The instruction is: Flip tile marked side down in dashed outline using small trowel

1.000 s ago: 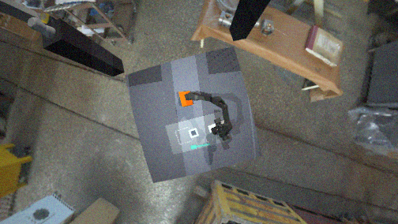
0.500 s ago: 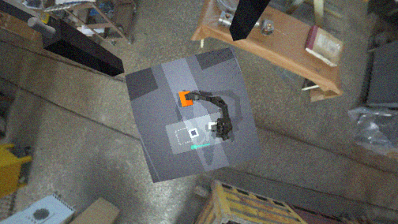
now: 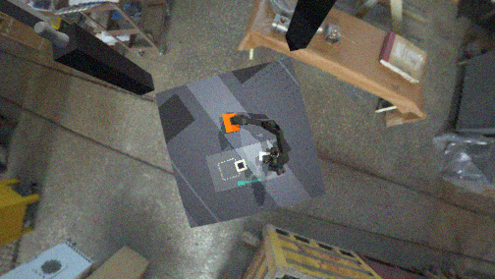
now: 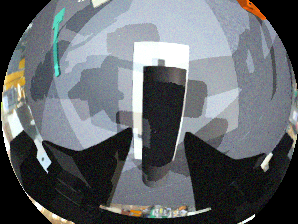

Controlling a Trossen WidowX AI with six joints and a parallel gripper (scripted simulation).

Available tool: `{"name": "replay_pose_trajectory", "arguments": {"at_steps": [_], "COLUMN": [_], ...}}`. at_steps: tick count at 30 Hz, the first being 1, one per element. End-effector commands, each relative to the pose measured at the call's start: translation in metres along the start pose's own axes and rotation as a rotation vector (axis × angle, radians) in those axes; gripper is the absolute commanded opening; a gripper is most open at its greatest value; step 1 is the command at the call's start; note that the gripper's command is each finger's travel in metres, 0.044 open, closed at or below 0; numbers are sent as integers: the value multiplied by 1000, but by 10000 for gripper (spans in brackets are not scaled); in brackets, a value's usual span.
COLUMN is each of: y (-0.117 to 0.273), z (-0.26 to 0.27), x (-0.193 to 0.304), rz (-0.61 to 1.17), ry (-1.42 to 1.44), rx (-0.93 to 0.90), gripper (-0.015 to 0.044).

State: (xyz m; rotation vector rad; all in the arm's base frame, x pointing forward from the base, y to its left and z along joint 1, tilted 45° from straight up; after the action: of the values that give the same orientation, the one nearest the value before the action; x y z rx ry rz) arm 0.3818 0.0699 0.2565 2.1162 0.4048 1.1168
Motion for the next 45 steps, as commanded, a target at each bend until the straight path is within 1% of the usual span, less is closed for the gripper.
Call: {"name": "replay_pose_trajectory", "arguments": {"at_steps": [1, 14, 16, 20, 26, 27, 31, 35, 45], "y": [0, 0, 7, 43, 44, 44, 52, 50, 43], "z": [0, 0, 0, 0, 0, 0, -1, -3, -13], "x": [0, 0, 0, 0, 0, -1, -3, -3, -3], "rz": [0, 0, 0, -1, -1, 0, -1, -12, -62], "ry": [-6, -6, -6, -6, -6, -13, -42, 34, 366], "rx": [2, 2, 1, 1, 1, -9, -6, -25, -98], "gripper": [270, 270, 270, 270, 270, 296, 300, 300, 300]}}
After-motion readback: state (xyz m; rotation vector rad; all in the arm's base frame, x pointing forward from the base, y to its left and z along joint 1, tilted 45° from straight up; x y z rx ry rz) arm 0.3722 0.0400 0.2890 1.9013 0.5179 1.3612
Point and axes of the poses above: the point midway between the two fingers, 35 mm back from their tips, its own y axis back along the fingers, its own z axis across the jaws, x = y × z, the point moved 8 cm from there along y, back along the fingers, and after that the axes turned 13 degrees about -y, right-handed, at the moved point
